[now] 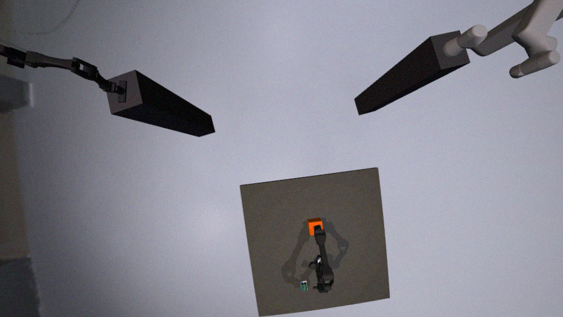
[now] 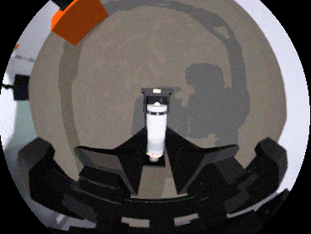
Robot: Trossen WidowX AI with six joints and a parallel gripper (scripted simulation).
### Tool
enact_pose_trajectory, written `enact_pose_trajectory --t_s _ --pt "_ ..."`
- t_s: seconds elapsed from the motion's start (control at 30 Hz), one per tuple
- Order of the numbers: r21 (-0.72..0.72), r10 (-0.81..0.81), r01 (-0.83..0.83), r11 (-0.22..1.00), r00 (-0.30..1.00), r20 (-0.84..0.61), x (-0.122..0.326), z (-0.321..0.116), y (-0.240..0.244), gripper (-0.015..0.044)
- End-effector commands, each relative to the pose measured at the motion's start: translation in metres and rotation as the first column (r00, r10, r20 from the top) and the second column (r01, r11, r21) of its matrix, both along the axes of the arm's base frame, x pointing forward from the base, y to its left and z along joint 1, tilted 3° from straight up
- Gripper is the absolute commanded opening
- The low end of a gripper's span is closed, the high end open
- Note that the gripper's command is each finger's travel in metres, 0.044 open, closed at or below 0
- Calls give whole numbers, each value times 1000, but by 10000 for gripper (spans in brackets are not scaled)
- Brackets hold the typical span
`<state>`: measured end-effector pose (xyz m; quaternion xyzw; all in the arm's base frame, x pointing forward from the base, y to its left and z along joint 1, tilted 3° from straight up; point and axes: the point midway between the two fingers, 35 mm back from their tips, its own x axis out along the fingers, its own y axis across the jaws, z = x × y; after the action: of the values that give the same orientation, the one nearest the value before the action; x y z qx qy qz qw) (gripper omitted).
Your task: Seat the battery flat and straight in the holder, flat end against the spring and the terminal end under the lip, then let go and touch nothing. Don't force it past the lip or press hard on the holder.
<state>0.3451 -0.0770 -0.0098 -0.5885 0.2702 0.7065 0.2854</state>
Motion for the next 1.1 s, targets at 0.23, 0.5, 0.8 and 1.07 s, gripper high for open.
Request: enact_pose_trajectory --t_s 0.23,0.5,0.8,1.07 --pt "-55 -8 10 998 999 50 1 -2 -2 76" --pt "-83 -11 17 996 997 77 0 -3 -1 76" --pt "-110 -15 27 994 994 109 -1 -4 -1 76" --pt "-111 -15 27 993 994 112 -4 -4 3 76"
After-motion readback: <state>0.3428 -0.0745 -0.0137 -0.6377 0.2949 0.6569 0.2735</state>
